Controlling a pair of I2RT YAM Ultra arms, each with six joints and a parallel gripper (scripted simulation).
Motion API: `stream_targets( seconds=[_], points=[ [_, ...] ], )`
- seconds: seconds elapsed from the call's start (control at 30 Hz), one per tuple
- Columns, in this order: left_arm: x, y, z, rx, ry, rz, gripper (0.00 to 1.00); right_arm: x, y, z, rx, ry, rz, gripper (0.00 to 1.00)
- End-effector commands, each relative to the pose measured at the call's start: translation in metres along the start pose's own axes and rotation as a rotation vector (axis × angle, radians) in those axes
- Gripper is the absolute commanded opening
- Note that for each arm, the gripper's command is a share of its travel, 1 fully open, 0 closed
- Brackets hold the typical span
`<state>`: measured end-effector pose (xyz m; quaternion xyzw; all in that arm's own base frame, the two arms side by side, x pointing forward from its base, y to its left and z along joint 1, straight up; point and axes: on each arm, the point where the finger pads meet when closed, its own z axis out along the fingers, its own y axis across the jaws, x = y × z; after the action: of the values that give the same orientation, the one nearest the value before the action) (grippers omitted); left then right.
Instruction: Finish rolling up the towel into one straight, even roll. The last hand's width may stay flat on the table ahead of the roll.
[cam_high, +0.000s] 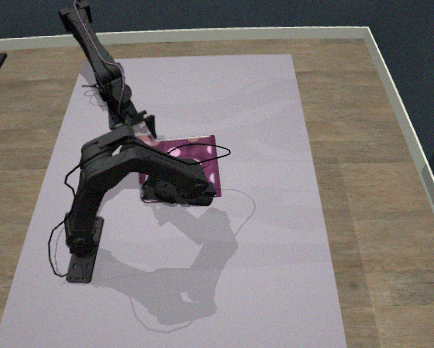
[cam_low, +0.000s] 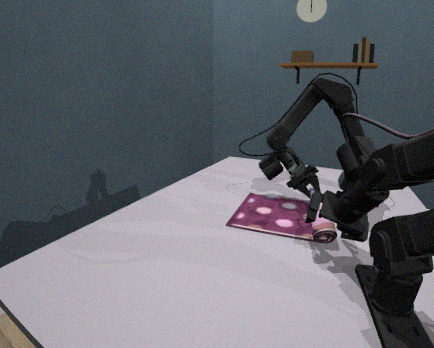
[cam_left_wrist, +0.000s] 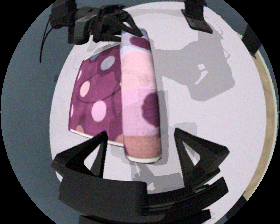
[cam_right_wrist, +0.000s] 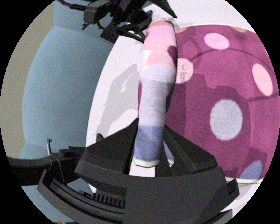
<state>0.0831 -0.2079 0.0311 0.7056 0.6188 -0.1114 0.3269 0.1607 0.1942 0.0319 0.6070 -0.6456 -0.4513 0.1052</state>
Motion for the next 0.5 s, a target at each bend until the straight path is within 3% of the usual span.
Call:
stream_targets(
  seconds=[0.0,0.2,0.37,0.47],
  points=[
    [-0.0104,0.0021,0.0112,-0.024,-0.058,0.002,0.98,0.0049,-0.0084,-0.0002,0.008,0.007,-0.001,0.22],
    [-0.0169,0.0039,0.0187,-0.024,-0.058,0.002,0.98,0.0049,-0.0084,-0.0002,0.008,0.007,-0.001,0.22],
    [-0.0169,0.0039,0.0187,-0.024,-0.058,0.002,0.77,0.0049,-0.0084,-0.0002,0.008,0.007,-0.001,0.22],
    [-0.0169,0.0039,0.0187,-0.024,-0.058,0.002,0.72,0.0049,-0.0084,-0.0002,0.008,0.007,-0.001,0.22]
  ],
)
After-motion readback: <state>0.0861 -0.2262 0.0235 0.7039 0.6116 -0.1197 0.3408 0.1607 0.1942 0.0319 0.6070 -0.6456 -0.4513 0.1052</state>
